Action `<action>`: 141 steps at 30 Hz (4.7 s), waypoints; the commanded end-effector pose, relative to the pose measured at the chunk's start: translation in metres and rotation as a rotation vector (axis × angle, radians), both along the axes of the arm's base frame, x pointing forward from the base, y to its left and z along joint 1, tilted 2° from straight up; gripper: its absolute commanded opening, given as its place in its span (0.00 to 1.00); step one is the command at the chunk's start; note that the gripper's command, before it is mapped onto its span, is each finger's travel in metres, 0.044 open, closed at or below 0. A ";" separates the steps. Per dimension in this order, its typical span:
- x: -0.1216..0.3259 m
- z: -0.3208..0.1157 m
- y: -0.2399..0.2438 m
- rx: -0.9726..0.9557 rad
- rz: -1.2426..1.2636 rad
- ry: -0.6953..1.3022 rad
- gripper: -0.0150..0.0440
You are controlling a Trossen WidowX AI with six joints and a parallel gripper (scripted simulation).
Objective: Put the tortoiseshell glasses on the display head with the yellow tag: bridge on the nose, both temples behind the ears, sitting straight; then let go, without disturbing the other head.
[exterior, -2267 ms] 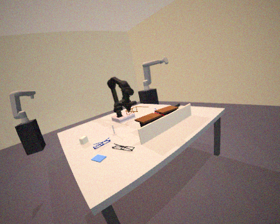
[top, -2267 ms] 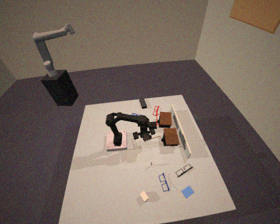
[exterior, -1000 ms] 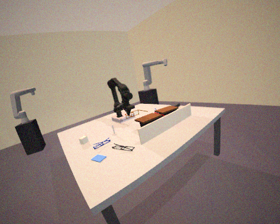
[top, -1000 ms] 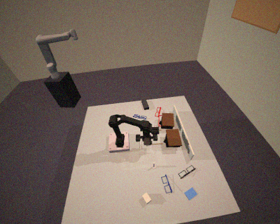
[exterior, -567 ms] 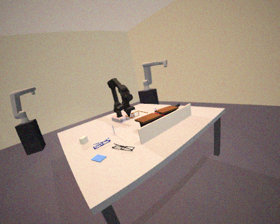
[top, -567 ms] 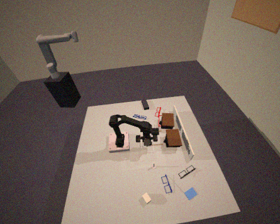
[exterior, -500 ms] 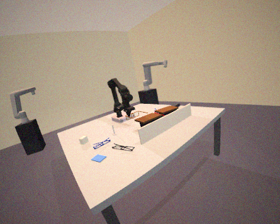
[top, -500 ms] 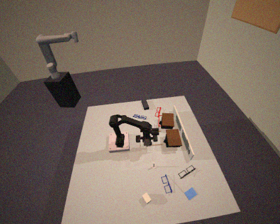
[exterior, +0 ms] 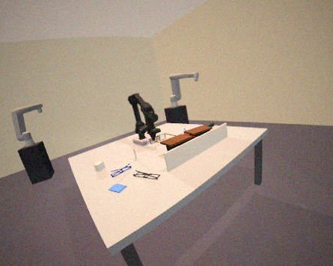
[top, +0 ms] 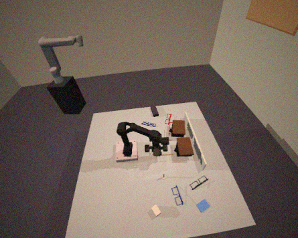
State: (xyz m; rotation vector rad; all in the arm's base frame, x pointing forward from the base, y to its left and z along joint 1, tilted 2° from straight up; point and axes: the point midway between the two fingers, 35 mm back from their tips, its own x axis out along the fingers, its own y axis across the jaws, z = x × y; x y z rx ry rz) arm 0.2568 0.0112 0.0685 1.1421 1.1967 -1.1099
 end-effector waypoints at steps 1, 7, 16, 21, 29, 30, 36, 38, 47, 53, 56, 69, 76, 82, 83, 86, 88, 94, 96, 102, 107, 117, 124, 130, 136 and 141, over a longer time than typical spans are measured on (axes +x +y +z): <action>-0.001 -0.004 -0.001 -0.003 0.004 0.005 0.25; 0.001 -0.004 -0.001 -0.003 0.004 0.005 0.25; 0.012 -0.004 0.001 -0.002 0.004 -0.007 0.25; 0.017 -0.004 0.001 -0.001 0.004 -0.014 0.25; 0.025 -0.003 0.002 -0.001 0.004 -0.016 0.25; 0.026 -0.003 0.002 -0.001 0.004 -0.016 0.25; 0.032 -0.003 0.003 -0.001 0.004 -0.010 0.25; 0.035 -0.003 0.003 -0.002 0.004 -0.008 0.25; 0.045 -0.002 0.004 -0.002 0.004 -0.007 0.25; 0.052 -0.002 0.005 -0.002 0.004 -0.008 0.25; 0.056 -0.001 0.005 -0.002 0.004 -0.008 0.25; 0.071 0.000 0.007 -0.002 0.004 -0.009 0.25; 0.079 0.000 0.007 -0.001 0.004 -0.010 0.25; 0.085 0.001 0.008 -0.001 0.004 -0.010 0.25; 0.087 0.001 0.008 -0.001 0.004 -0.010 0.25; 0.090 0.001 0.009 -0.001 0.004 -0.011 0.25; 0.092 0.001 0.009 -0.001 0.004 -0.011 0.25; 0.099 0.001 0.010 -0.001 0.004 -0.011 0.25; 0.101 0.001 0.010 -0.001 0.004 -0.012 0.25; 0.108 0.002 0.011 -0.001 0.004 -0.012 0.25; 0.114 0.002 0.011 -0.001 0.004 -0.013 0.25; 0.125 0.003 0.012 -0.001 0.004 -0.014 0.25; 0.134 0.004 0.013 -0.001 0.004 -0.014 0.25; 0.141 0.005 0.014 -0.001 0.004 -0.015 0.25; 0.148 0.005 0.015 -0.001 0.004 -0.016 0.25; 0.152 0.005 0.015 -0.001 0.004 -0.016 0.25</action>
